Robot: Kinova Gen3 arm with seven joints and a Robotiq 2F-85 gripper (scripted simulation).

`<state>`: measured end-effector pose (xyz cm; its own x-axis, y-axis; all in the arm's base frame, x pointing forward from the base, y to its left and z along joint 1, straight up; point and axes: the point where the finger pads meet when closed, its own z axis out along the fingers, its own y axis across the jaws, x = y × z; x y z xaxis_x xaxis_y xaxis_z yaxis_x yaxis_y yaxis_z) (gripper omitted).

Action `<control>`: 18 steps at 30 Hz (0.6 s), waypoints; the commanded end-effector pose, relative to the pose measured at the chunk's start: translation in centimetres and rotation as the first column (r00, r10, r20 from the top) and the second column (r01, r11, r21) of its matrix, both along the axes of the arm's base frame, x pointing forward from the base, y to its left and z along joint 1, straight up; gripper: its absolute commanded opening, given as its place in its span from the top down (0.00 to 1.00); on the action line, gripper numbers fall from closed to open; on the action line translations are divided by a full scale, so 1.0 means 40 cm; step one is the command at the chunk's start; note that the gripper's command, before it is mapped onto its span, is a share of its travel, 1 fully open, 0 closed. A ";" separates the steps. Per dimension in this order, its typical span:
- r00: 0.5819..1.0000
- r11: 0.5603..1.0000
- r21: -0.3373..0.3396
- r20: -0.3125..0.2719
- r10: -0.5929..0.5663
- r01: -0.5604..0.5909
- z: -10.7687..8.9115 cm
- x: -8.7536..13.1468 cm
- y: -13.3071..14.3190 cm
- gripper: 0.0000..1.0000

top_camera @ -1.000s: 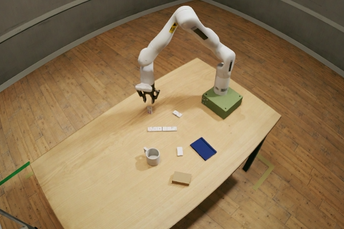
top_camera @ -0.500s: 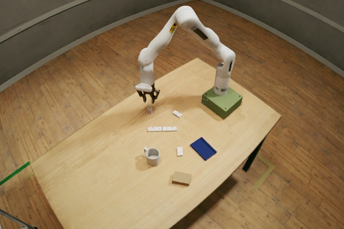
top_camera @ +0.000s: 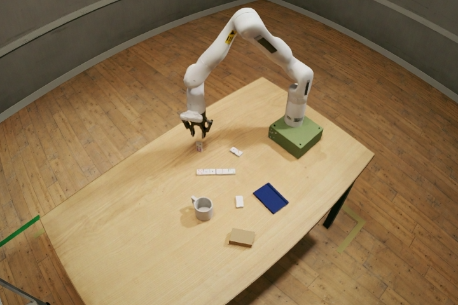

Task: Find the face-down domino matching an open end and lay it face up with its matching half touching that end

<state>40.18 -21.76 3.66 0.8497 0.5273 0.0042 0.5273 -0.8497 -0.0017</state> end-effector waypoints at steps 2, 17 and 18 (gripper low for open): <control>1.000 1.000 -0.001 0.002 0.000 0.000 0.000 0.001 -0.001 0.51; 1.000 1.000 -0.001 0.002 0.000 0.000 -0.018 0.001 -0.001 0.51; 1.000 1.000 -0.001 0.002 0.000 0.000 -0.021 0.001 -0.001 0.51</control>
<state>40.18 -21.76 2.95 0.8497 0.5272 0.0041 0.5272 -0.8497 -0.0018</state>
